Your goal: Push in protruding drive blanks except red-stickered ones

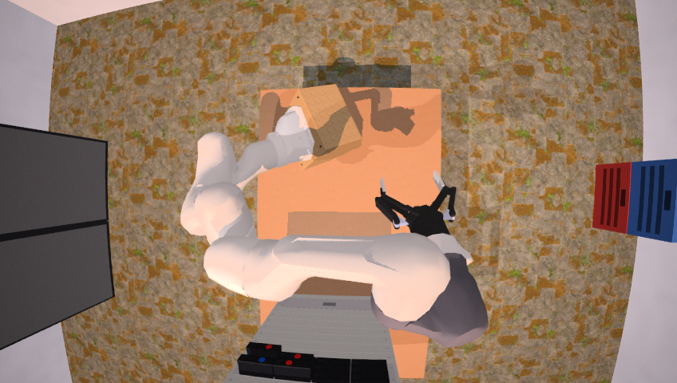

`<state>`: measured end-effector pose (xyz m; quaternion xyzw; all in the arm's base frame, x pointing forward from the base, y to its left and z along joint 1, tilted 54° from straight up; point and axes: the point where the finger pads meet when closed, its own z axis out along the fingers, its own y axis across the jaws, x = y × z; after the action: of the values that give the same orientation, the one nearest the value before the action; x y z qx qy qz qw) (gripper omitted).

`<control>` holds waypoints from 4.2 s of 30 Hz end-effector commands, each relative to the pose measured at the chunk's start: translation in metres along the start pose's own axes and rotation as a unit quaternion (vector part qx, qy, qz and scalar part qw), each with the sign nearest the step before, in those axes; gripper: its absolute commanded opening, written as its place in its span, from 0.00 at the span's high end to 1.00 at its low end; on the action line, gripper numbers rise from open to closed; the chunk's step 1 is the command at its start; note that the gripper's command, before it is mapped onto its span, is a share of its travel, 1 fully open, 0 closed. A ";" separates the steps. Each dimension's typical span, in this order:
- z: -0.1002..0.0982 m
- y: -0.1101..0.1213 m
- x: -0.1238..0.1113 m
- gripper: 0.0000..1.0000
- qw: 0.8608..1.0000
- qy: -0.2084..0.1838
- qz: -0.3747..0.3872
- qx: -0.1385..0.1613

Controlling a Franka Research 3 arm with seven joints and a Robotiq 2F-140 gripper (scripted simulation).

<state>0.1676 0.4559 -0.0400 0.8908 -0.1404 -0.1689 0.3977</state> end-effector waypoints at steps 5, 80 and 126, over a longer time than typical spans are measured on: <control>-0.049 -0.023 -0.040 0.00 0.991 -0.064 0.061 0.100; -0.455 0.118 -0.203 0.00 0.627 -0.559 0.372 0.394; -0.462 0.158 -0.134 0.00 0.278 -0.700 0.511 0.415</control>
<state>0.2015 0.7172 0.3870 0.2921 -0.8218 -0.4178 -0.2546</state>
